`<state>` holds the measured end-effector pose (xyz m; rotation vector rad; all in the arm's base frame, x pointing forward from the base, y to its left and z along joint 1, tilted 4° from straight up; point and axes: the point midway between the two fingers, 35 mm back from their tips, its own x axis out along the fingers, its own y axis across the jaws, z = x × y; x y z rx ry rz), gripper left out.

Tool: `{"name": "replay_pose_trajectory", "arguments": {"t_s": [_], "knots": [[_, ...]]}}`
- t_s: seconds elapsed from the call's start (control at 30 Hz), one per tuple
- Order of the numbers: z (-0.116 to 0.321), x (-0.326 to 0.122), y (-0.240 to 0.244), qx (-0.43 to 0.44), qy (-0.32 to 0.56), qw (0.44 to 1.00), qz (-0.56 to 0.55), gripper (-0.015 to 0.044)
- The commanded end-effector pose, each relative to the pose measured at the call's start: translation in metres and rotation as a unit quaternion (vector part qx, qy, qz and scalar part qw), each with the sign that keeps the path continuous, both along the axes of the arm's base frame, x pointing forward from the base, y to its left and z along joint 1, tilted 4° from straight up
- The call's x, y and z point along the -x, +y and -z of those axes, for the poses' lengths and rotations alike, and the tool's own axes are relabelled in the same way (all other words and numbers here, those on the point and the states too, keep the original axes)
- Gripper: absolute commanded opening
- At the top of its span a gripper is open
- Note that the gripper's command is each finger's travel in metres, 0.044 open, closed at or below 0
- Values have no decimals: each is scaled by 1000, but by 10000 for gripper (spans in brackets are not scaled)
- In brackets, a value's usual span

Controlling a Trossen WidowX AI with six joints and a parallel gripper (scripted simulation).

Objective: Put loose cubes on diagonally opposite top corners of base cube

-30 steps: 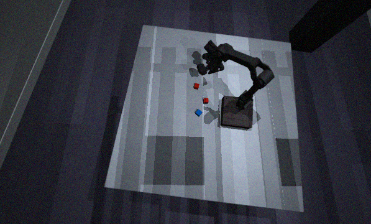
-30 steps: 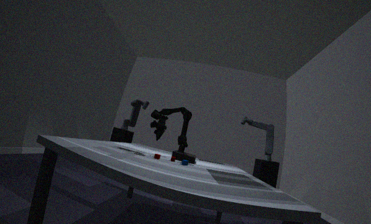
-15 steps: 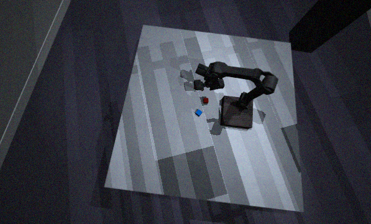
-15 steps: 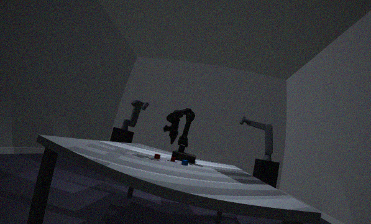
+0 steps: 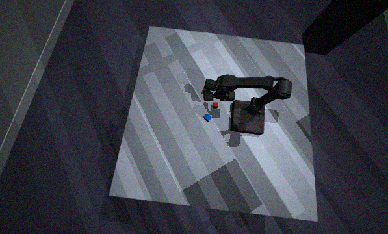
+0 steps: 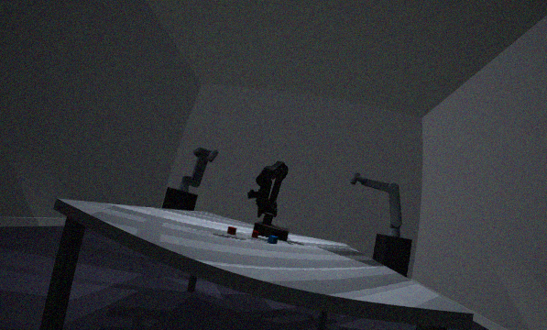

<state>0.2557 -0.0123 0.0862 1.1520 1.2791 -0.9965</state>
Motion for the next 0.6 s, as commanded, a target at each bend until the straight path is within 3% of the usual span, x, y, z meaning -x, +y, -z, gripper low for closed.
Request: {"name": "replay_pose_trajectory", "arguments": {"t_s": [0.0, 0.57], "knots": [[34, 4, 2, 2, 13, 1000, 2, 265], [65, 4, 4, 2, 14, 1000, 2, 265]]}}
